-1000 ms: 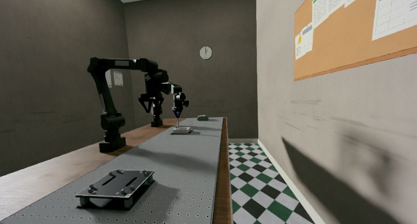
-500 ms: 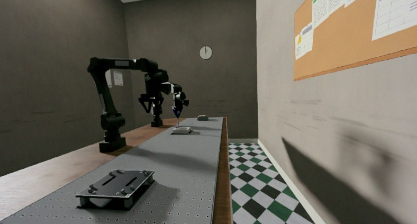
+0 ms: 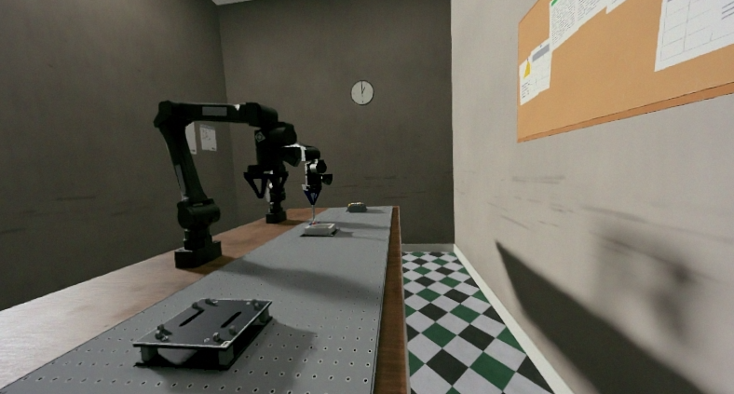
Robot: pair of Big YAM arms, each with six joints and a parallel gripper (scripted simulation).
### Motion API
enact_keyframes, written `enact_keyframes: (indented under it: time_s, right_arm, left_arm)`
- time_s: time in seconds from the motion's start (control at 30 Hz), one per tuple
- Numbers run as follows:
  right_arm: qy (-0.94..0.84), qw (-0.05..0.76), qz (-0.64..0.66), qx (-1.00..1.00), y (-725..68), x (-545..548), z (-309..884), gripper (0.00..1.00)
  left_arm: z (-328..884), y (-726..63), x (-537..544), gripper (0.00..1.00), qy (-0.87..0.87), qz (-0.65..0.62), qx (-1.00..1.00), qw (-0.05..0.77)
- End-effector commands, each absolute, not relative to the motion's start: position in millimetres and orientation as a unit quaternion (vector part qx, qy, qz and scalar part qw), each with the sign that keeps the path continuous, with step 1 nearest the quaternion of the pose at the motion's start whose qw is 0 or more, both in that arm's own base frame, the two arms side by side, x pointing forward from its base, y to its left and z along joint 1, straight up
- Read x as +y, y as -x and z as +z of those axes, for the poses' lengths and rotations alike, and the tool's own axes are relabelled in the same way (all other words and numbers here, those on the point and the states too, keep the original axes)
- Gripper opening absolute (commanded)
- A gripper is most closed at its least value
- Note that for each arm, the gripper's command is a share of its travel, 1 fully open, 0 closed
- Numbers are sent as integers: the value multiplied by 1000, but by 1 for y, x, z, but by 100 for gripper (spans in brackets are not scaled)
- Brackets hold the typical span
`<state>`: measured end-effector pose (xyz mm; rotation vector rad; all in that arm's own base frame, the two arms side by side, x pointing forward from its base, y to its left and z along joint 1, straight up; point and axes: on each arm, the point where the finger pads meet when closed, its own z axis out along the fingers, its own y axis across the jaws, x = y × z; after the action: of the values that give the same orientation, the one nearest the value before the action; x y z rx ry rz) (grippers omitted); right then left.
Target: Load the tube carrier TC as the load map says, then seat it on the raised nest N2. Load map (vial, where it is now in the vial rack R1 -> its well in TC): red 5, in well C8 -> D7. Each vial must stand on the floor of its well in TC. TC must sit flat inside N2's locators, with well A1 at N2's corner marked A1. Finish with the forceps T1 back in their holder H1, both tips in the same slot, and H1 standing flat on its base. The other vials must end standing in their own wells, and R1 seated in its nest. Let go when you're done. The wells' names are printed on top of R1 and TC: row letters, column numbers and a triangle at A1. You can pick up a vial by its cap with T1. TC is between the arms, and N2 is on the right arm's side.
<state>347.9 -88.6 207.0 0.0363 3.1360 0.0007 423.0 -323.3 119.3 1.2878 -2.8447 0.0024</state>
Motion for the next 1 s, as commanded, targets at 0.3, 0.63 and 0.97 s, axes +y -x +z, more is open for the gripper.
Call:
enact_keyframes:
  time_s: [0.3, 0.63, 0.97]
  right_arm:
    - [-13, 17, -4, 1000, -357, -91, 218, 100]
    - [-13, 17, -4, 1000, -357, -91, 218, 100]
    - [-13, 17, -4, 1000, -357, -91, 218, 100]
  left_arm:
    - [146, -437, -327, 11, -413, 20, -911, 1]
    - [145, -433, -324, 11, -413, 14, -911, 5]
    - [152, -433, -324, 11, -412, 16, -911, 4]
